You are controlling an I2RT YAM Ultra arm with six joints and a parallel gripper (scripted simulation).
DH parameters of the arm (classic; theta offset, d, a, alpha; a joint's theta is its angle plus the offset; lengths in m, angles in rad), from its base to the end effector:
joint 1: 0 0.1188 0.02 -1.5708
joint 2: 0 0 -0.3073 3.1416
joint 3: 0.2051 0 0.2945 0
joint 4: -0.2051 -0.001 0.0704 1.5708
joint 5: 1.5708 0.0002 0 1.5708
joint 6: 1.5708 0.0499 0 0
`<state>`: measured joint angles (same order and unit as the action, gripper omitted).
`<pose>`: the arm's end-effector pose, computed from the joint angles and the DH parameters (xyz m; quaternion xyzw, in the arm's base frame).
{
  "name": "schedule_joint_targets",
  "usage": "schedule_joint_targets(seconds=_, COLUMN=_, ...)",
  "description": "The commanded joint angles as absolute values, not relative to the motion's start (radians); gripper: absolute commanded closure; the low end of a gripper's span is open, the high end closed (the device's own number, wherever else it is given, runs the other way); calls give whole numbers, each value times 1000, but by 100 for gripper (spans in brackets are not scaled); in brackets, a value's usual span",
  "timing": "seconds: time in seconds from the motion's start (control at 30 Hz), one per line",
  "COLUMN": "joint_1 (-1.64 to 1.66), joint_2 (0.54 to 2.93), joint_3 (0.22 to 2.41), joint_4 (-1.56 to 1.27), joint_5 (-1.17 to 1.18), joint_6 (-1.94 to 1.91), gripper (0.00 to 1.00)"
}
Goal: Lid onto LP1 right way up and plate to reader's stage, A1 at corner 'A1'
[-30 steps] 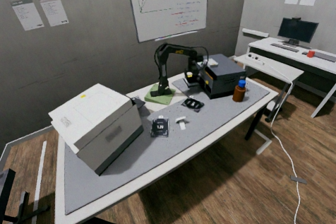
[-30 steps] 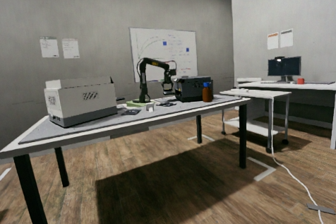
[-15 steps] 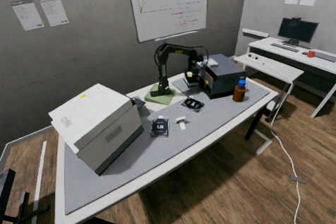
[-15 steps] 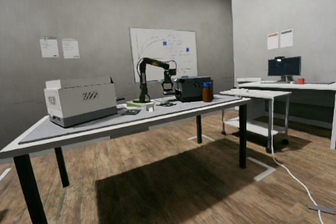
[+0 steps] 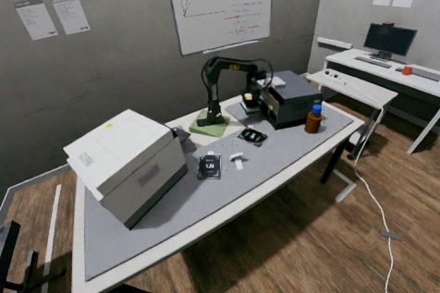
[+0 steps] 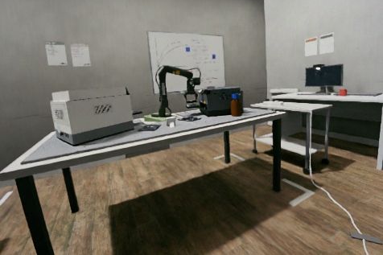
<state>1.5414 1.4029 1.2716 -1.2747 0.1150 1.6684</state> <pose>0.0130 0.2816 0.3251 0.0679 0.9927 0.0841 0.0544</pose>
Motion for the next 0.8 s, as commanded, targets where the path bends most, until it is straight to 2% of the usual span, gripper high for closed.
schedule_joint_targets(seconds=0.0, joint_1=1556, joint_2=1419, joint_3=1323, joint_4=-1302, joint_5=128, joint_6=1679, gripper=15)
schedule_joint_targets(seconds=0.77, joint_1=1567, joint_2=1378, joint_3=1408, joint_4=-1401, joint_5=133, joint_6=1692, gripper=15)
